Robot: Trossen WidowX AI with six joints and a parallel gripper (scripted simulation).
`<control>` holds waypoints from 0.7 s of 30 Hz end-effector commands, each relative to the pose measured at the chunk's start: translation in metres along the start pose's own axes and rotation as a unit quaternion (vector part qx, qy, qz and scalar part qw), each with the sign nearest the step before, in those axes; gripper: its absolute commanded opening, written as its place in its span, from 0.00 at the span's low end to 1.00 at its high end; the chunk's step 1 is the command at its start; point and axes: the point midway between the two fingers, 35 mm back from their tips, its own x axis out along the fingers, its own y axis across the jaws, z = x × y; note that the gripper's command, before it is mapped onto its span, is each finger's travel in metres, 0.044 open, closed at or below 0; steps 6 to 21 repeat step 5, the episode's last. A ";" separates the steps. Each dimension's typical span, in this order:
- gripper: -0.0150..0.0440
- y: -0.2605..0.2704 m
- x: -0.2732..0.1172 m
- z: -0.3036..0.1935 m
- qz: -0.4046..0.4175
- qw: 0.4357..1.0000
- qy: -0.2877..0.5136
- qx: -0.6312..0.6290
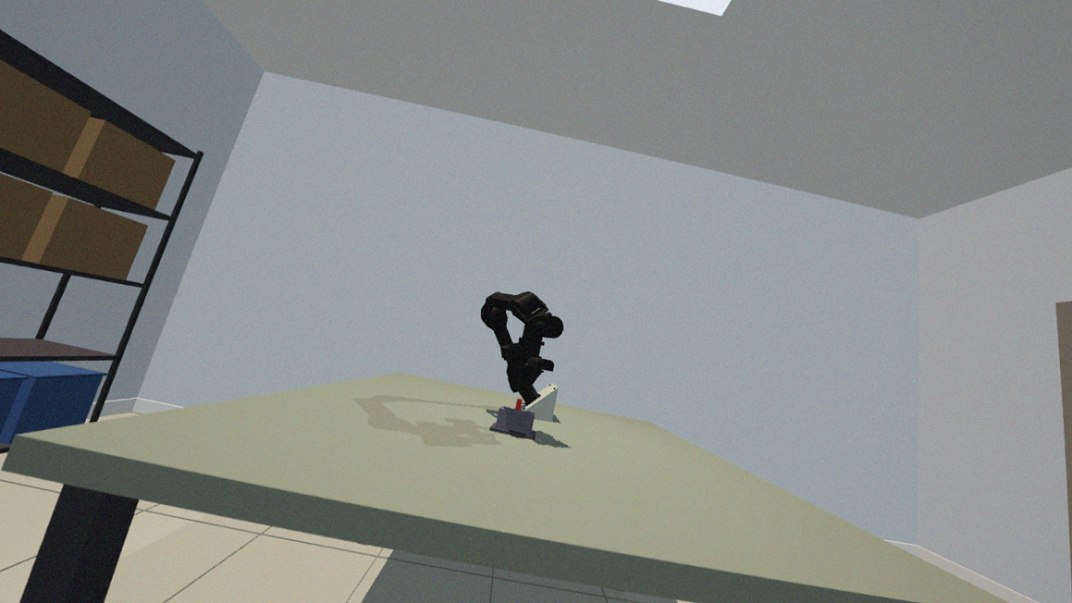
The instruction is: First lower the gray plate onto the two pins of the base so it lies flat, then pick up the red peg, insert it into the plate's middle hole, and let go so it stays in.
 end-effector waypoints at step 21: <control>0.51 -0.001 -0.006 0.000 0.002 1.000 0.001 0.003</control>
